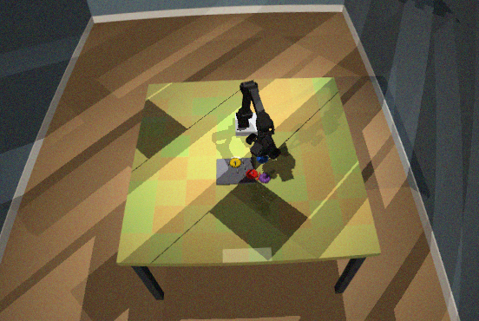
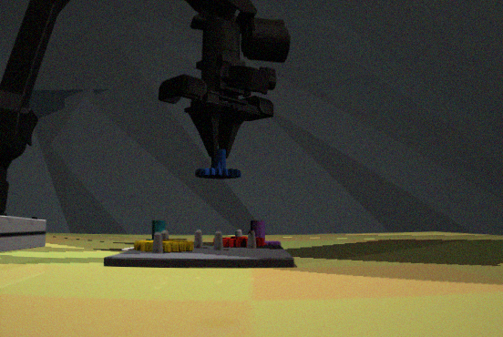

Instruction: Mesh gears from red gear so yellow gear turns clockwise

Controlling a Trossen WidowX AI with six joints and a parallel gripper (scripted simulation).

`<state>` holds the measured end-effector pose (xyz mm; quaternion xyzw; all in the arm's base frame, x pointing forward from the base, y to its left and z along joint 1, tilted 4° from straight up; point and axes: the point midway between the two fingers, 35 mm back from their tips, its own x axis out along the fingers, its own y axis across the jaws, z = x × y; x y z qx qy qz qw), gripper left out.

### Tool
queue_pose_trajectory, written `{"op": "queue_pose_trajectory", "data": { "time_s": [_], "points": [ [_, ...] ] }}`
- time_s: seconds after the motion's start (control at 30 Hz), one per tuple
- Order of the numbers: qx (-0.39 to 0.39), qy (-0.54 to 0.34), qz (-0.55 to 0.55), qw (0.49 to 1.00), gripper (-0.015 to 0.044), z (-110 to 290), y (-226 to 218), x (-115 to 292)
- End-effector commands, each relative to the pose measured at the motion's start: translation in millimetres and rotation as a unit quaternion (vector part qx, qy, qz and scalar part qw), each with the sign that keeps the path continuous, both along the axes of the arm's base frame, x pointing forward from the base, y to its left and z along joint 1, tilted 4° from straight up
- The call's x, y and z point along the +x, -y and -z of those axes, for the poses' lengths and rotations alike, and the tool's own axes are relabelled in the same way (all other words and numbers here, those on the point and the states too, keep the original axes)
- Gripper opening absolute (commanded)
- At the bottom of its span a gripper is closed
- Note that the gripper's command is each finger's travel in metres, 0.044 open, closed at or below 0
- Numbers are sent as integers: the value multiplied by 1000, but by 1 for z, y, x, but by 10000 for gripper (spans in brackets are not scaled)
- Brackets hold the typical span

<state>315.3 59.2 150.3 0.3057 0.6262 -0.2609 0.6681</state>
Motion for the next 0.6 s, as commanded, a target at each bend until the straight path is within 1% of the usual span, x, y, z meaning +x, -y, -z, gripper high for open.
{"op": "queue_pose_trajectory", "data": {
  "time_s": [0.0,0.57],
  "points": [
    [2,5,-2,1000,0,2,8,0],
    [0,5,-2,1000,0,24,47,-6]
  ]
}}
